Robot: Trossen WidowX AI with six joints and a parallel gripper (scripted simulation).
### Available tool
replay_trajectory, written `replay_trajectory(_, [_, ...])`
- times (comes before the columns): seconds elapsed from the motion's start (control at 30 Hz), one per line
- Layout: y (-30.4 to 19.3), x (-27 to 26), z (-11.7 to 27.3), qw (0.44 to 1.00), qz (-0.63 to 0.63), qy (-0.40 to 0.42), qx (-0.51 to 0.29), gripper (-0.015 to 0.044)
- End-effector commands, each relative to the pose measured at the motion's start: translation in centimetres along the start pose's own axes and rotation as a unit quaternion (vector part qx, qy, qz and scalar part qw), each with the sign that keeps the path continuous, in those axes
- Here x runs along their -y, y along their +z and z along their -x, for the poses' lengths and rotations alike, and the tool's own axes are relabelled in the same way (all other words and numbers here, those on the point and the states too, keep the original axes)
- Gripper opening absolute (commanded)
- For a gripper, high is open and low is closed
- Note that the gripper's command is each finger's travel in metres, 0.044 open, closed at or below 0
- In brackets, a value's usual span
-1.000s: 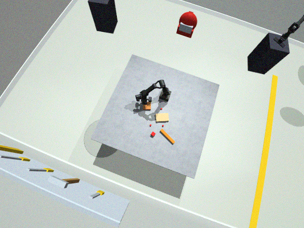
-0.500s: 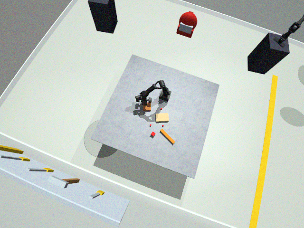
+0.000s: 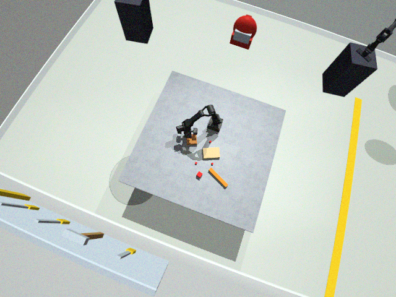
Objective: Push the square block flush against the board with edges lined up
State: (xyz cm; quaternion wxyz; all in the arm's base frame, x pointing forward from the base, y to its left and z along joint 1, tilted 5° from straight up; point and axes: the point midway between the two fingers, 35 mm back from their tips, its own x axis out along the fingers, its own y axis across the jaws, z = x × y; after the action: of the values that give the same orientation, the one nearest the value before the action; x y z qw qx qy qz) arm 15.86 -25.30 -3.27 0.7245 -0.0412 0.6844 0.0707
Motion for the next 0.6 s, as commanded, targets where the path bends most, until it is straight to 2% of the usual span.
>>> replay_trajectory(0.0, [-0.3,-0.1,-0.1,1.0,-0.001,0.003,0.001,0.0])
replay_trajectory(0.57, [-3.1,0.1,-0.1,1.0,-0.001,0.003,0.0,0.0])
